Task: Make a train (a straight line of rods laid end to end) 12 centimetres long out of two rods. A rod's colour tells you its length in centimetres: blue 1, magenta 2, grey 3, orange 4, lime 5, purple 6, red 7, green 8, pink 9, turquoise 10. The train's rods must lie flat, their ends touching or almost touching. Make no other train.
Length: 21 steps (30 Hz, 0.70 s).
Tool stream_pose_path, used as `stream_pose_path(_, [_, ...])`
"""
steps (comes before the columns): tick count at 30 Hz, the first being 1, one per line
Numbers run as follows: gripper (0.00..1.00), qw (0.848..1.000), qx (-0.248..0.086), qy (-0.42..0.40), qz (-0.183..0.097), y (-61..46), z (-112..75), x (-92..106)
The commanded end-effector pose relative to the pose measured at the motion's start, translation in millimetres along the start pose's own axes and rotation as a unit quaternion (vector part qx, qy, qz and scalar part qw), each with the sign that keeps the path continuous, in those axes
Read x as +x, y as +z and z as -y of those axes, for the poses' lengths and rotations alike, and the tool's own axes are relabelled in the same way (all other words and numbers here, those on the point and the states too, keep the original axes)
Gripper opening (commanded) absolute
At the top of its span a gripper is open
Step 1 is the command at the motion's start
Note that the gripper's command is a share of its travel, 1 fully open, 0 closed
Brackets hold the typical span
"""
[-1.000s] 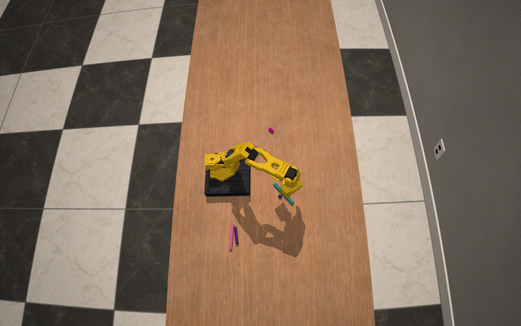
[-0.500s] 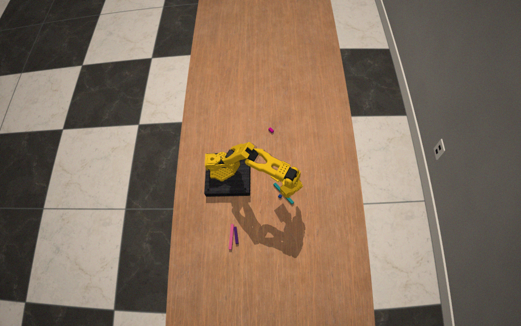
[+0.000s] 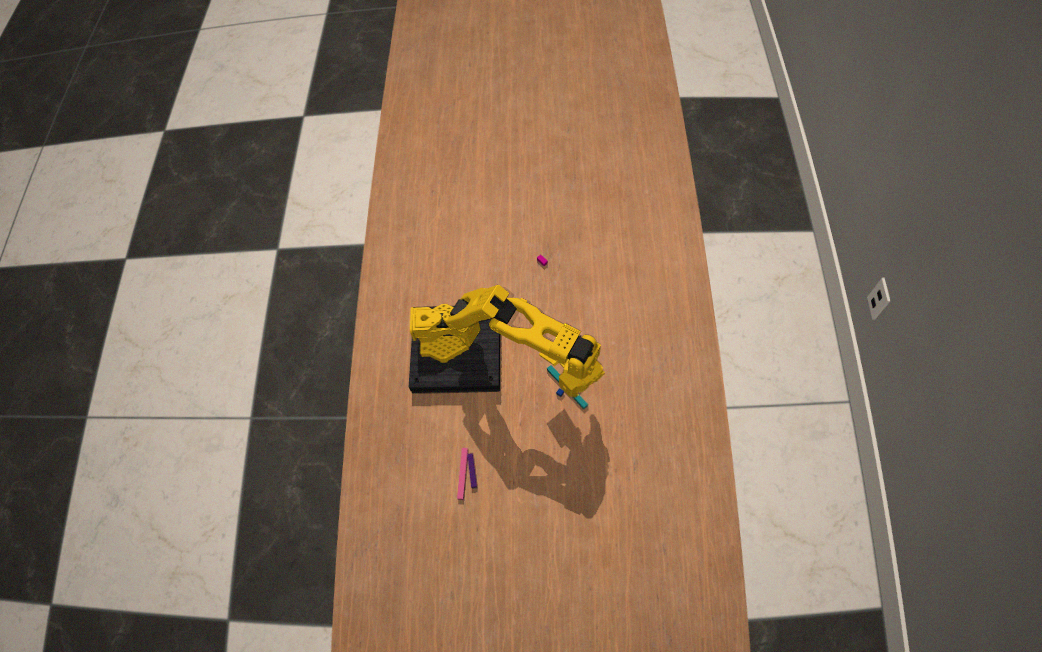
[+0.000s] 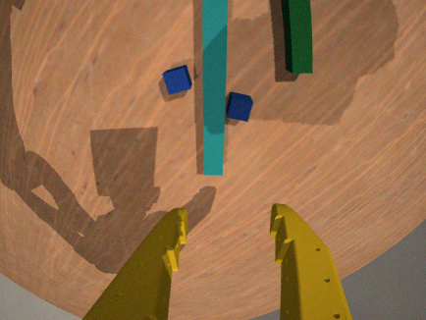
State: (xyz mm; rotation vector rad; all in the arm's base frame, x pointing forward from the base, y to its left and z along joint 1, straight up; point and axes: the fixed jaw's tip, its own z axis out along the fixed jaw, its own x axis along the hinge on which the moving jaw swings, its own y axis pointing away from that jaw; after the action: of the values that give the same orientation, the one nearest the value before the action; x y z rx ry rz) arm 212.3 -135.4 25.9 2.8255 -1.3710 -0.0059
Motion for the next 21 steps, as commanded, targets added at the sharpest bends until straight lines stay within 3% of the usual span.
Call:
stream_pose_path(1, [0.19, 1.000, -0.002, -0.003, 0.008, 2.0, -1.9, -0.9])
stream_pose_path(21, [0.19, 1.000, -0.002, -0.003, 0.008, 8.2, -1.7, -0.3])
